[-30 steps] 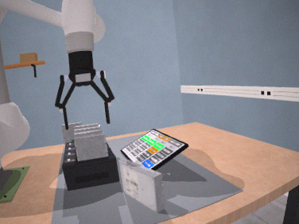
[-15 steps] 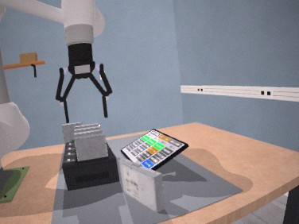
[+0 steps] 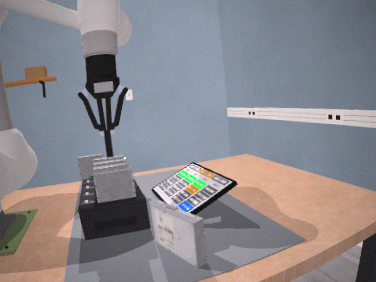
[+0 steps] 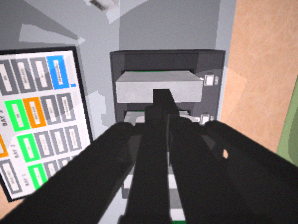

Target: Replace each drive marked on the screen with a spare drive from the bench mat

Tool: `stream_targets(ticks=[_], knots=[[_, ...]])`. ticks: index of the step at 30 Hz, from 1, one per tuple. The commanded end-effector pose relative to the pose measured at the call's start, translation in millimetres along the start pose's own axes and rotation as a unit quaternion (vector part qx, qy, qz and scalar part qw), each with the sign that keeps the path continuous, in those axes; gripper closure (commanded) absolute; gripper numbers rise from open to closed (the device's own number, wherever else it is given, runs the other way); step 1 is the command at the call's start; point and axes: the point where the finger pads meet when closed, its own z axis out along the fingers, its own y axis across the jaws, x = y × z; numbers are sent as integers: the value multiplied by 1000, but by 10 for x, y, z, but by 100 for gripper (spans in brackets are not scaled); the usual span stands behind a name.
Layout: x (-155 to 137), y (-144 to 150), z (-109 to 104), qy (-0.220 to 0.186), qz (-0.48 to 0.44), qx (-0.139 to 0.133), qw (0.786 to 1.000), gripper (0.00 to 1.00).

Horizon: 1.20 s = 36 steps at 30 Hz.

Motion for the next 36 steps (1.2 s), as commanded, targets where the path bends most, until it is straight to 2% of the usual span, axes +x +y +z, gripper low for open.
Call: stream_targets(ticks=[1, 18, 20, 22, 26, 28, 29, 30, 31, 36], knots=[[0, -3, -5, 0, 0, 0, 1000, 90], [11, -13, -7, 0, -1, 0, 1000, 90], [227, -188, -35, 0, -23, 0, 1000, 90], [622, -451, -59, 0, -73, 0, 997, 90], [1016, -596, -34, 0, -167, 1, 986, 90], [1016, -596, -34, 0, -167, 1, 986, 90], [1311, -737, -28, 0, -173, 1, 985, 90], [1400, -777, -26, 0, -174, 1, 985, 90], [1488, -820, -23, 0, -174, 1, 985, 60], [2050, -1115, -6, 0, -174, 1, 985, 60]])
